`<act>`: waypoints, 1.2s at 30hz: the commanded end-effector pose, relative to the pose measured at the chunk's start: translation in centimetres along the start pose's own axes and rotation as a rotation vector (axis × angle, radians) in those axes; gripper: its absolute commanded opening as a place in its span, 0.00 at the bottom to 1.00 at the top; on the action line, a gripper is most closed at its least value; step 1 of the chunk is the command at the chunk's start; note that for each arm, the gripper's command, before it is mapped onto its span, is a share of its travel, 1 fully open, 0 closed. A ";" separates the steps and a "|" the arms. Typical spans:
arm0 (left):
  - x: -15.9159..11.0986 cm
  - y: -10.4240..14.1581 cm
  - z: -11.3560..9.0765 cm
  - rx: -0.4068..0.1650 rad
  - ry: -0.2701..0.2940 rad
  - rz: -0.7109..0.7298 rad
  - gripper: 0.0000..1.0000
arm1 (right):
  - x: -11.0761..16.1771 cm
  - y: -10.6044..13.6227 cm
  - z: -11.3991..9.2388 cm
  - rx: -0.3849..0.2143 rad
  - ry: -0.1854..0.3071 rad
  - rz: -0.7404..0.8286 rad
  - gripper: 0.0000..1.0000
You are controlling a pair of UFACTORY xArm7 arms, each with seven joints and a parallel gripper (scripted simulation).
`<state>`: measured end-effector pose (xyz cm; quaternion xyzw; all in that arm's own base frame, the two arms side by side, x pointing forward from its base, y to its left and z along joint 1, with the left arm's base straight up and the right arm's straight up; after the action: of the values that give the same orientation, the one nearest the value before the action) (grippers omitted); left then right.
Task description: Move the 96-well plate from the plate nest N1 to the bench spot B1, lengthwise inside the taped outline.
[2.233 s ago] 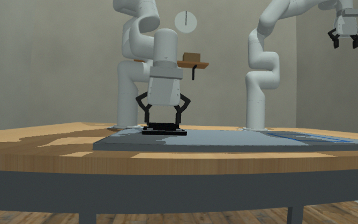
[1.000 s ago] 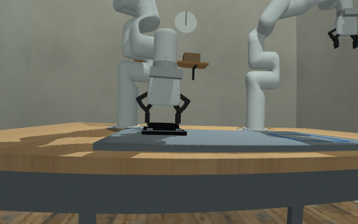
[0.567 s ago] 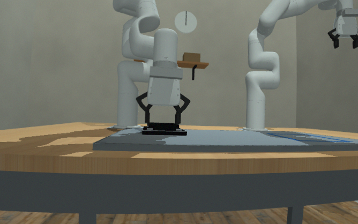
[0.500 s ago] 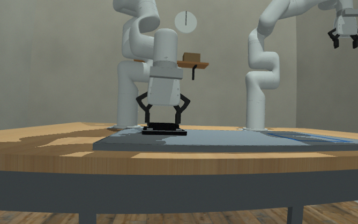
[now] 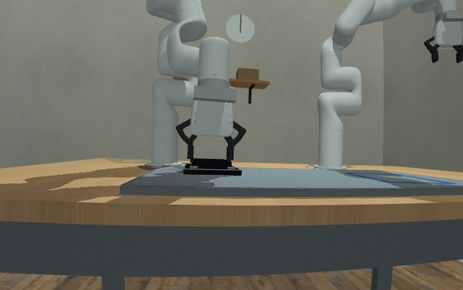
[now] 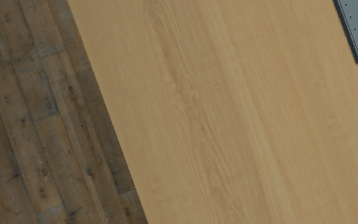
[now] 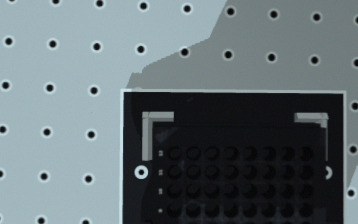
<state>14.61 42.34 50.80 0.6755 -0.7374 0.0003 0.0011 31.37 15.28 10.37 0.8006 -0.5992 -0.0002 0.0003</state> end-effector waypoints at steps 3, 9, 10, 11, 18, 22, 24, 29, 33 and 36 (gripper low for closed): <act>0.0 0.0 -0.1 0.001 -0.003 0.000 1.00 | 0.0 -0.1 -0.5 0.004 0.000 0.000 0.00; 0.0 0.0 -0.1 0.001 -0.003 0.000 1.00 | 0.0 -0.1 -0.7 0.004 0.000 0.000 0.00; 0.0 0.0 -0.1 0.001 -0.003 0.000 1.00 | 0.0 -0.1 -0.8 0.004 0.000 0.000 0.00; 0.0 0.0 -0.1 0.001 -0.003 0.000 1.00 | 0.0 -0.1 -0.9 0.004 0.000 0.000 0.00; 0.0 0.0 -0.1 0.001 -0.003 0.000 1.00 | 0.0 -0.1 -1.3 0.004 0.000 0.000 0.00; 0.0 0.0 -0.1 0.001 -0.003 0.000 1.00 | 0.0 -0.1 -1.6 0.004 0.000 0.000 0.00; 0.0 0.0 -0.1 0.001 -0.003 0.000 1.00 | 0.0 -0.1 -1.7 0.004 0.000 0.000 0.00; 0.0 0.0 -0.1 0.001 -0.003 0.000 1.00 | 0.0 -0.1 -1.9 0.004 0.000 0.000 0.00; 0.0 0.0 -0.1 0.001 -0.003 0.000 1.00 | 0.0 -0.1 -2.1 0.004 0.000 0.000 0.00; 0.0 0.0 -0.1 0.001 -0.003 0.000 1.00 | 0.0 -0.1 -2.1 0.004 0.000 0.000 0.00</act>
<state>14.61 42.34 50.80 0.6755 -0.7374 0.0003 0.0011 31.38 15.28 12.29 0.8006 -0.5992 0.0000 0.0001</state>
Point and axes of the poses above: on each arm, the point where the finger pads meet when closed, its own z axis out along the fingers, its own x axis across the jaws, y = z × x, the point moved 6 cm from there along -z, back along the fingers, and after that the axes turned 14 degrees about -z, right-handed, at the moved point
